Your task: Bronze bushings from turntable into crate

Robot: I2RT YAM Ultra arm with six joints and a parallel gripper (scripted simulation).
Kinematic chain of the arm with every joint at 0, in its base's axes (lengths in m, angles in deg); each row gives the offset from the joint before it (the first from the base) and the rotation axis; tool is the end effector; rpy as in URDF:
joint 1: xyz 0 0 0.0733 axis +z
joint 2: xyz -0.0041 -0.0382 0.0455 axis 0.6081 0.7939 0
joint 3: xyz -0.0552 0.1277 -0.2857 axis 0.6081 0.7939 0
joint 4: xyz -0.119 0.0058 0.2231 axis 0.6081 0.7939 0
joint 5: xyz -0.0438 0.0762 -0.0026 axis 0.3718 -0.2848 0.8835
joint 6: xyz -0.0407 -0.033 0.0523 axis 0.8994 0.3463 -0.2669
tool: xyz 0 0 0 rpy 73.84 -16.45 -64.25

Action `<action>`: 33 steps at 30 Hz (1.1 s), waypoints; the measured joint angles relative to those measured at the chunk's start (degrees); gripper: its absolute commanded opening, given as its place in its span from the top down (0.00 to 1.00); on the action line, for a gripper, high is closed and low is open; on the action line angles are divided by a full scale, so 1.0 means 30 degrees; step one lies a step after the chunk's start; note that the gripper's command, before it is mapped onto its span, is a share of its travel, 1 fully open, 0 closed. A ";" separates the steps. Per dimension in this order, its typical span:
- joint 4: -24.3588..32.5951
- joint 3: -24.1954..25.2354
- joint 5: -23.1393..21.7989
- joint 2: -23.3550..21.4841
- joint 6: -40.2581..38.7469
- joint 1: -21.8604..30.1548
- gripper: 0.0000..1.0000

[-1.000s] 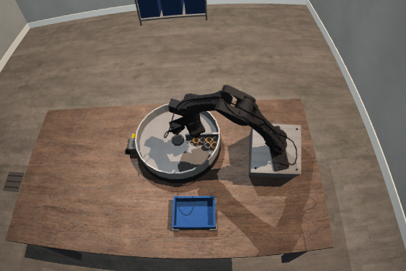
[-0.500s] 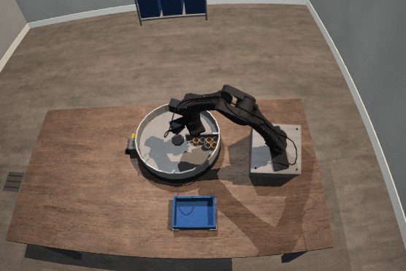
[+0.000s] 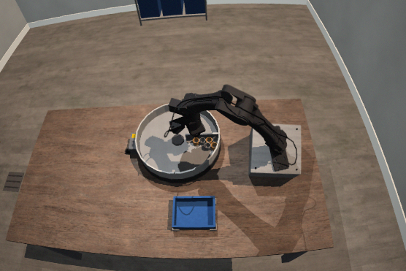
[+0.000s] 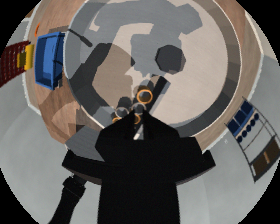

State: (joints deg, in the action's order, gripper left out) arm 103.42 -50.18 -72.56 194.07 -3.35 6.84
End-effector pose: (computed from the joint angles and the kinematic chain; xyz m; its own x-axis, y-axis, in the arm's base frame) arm 0.3593 -0.1899 0.1148 -0.9618 -0.2293 -0.1496 -0.2629 0.9259 0.2713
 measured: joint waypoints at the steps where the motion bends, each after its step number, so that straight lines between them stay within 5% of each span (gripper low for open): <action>1: 0.0000 0.0000 0.0000 0.0000 0.0000 0.0000 0.87; 33: -0.1100 0.0423 -0.0029 0.0729 -0.0262 0.0437 0.87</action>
State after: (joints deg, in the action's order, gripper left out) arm 100.12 -48.91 -72.65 196.26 -4.14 8.15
